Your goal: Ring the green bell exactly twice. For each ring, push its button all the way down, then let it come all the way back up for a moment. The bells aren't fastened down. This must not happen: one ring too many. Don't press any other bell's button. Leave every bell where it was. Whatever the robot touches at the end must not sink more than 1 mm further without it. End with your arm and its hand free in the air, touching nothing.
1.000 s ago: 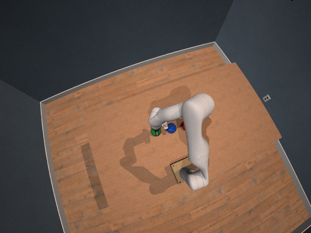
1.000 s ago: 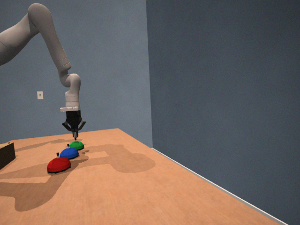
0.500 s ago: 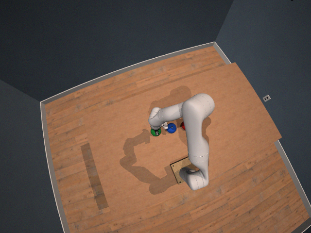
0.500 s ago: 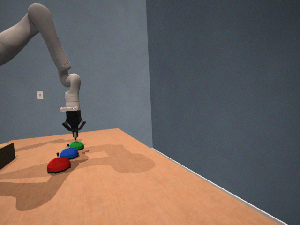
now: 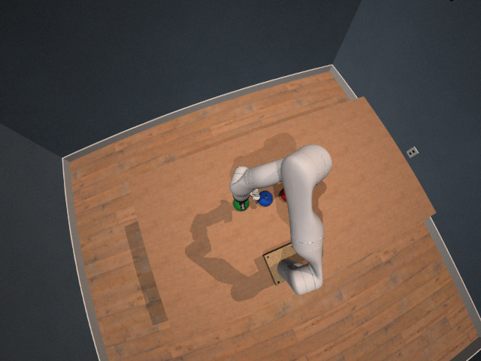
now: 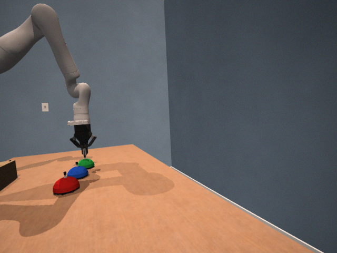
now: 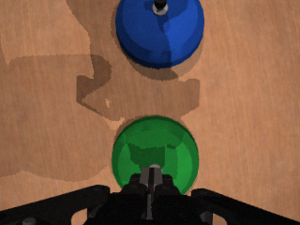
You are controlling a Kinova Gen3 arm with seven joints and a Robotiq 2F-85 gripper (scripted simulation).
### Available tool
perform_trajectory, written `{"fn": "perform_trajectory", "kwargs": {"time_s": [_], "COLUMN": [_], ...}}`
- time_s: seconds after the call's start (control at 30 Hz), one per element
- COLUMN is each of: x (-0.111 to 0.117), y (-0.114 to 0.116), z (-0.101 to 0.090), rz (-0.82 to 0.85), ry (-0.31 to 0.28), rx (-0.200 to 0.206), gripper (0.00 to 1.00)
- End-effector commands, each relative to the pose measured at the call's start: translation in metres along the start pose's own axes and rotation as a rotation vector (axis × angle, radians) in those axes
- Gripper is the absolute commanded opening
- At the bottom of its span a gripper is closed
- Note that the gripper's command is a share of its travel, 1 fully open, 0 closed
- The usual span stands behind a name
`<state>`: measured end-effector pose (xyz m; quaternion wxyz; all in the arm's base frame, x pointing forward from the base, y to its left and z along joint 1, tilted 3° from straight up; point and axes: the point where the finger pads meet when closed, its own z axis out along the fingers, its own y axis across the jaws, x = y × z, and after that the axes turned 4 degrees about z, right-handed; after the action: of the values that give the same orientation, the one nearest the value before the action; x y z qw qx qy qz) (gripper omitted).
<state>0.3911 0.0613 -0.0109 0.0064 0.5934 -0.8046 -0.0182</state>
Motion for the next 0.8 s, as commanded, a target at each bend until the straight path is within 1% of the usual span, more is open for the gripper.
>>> {"fn": "perform_trajectory", "kwargs": {"time_s": [0.0, 0.43, 0.77], "x": [0.0005, 0.0007, 0.0017], "y": [0.0020, 0.0023, 0.0042], "z": [-0.0019, -0.0023, -0.0088], "rz": [0.000, -0.001, -0.001], "ry": [0.001, 0.002, 0.002], "rx": [-0.004, -0.004, -0.004], "gripper": [0.00, 0.00, 0.00]}}
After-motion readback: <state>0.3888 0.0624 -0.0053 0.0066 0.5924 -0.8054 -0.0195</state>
